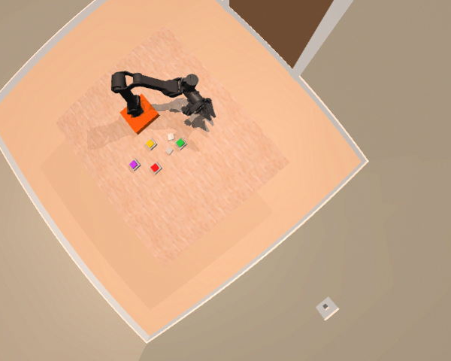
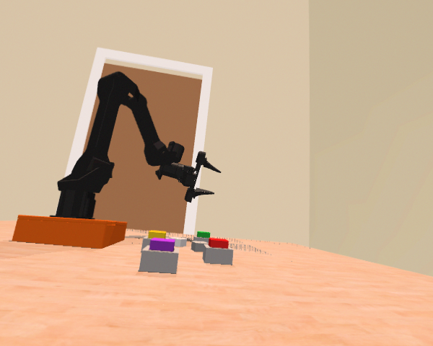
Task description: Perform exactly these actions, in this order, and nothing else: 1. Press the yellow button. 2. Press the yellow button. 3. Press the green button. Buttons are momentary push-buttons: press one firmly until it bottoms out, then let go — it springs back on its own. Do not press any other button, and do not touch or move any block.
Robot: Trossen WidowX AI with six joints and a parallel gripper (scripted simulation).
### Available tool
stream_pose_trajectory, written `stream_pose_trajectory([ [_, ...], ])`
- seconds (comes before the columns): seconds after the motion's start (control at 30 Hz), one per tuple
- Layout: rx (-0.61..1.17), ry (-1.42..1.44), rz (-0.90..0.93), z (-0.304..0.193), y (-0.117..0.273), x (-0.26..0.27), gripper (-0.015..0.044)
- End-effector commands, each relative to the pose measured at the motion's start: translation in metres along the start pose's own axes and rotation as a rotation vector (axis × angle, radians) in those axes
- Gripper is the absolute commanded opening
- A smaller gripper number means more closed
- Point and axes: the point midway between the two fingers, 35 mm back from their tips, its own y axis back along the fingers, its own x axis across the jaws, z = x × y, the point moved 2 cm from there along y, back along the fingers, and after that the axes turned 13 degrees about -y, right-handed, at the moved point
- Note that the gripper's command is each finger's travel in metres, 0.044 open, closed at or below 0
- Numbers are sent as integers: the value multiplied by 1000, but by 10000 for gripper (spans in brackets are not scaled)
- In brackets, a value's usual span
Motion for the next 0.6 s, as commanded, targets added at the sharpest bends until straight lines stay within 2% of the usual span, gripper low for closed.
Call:
stream_pose_trajectory([
  [0.0,-6,20,-3,2,-2,1,400],
  [0.13,-131,418,-88,41,-31,23,400],
  [0.27,-250,834,-270,94,-51,51,400],
  [0.57,-305,1281,-637,170,-47,88,400],
])
